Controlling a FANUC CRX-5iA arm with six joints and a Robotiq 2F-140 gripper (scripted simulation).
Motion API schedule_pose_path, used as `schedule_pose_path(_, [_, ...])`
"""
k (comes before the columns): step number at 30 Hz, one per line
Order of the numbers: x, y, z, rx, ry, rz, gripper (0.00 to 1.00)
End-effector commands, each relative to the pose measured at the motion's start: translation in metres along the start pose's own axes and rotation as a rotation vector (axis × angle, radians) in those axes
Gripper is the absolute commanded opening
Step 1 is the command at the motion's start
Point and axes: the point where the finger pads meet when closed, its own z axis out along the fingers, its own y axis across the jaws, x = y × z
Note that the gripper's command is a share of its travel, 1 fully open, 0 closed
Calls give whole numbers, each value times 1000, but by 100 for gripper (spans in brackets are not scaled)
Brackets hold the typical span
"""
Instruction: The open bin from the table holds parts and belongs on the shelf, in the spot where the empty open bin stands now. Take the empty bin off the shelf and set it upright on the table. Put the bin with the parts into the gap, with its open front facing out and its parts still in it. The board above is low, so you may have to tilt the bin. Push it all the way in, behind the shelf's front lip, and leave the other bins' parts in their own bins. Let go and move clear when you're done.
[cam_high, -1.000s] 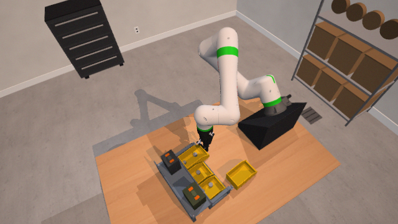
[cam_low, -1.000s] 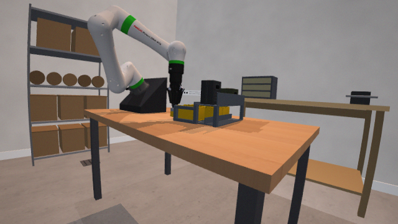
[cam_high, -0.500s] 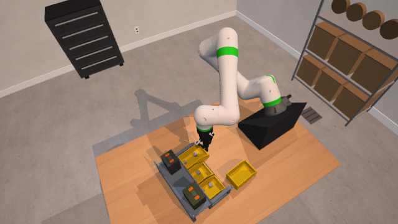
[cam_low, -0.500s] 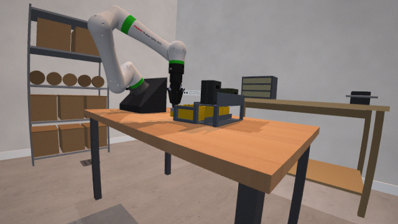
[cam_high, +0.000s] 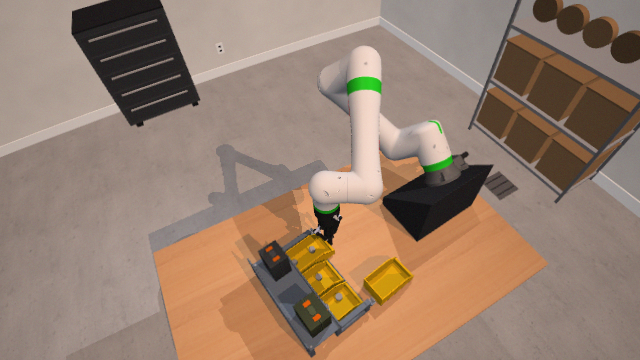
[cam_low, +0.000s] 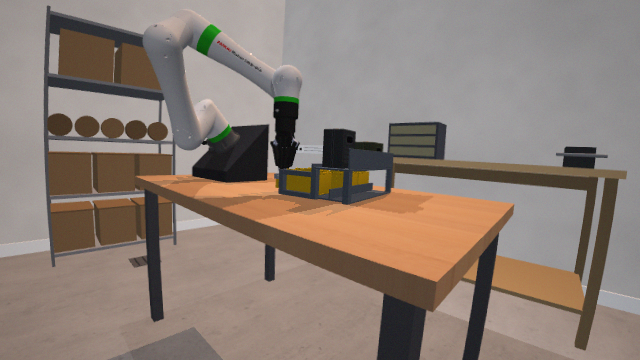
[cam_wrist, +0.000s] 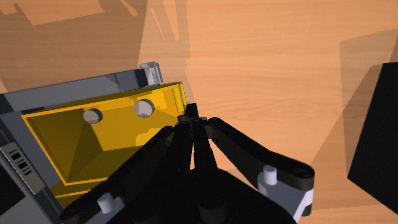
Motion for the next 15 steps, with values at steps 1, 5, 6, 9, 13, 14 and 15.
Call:
schedule_pose_path(1, [0,-2,-1,2,0,0,10])
schedule_pose_path(5, [0,-7,-1,2,0,0,10])
schedule_pose_path(6, [0,-9,-1,2,0,0,10])
schedule_pose_path(9, [0,-13,-1,2,0,0,10])
schedule_pose_path(13, [0,-19,-1,2,0,0,10])
schedule_pose_path(14, [0,-21,-1,2,0,0,10])
schedule_pose_path(15, [0,-23,-1,2,0,0,10])
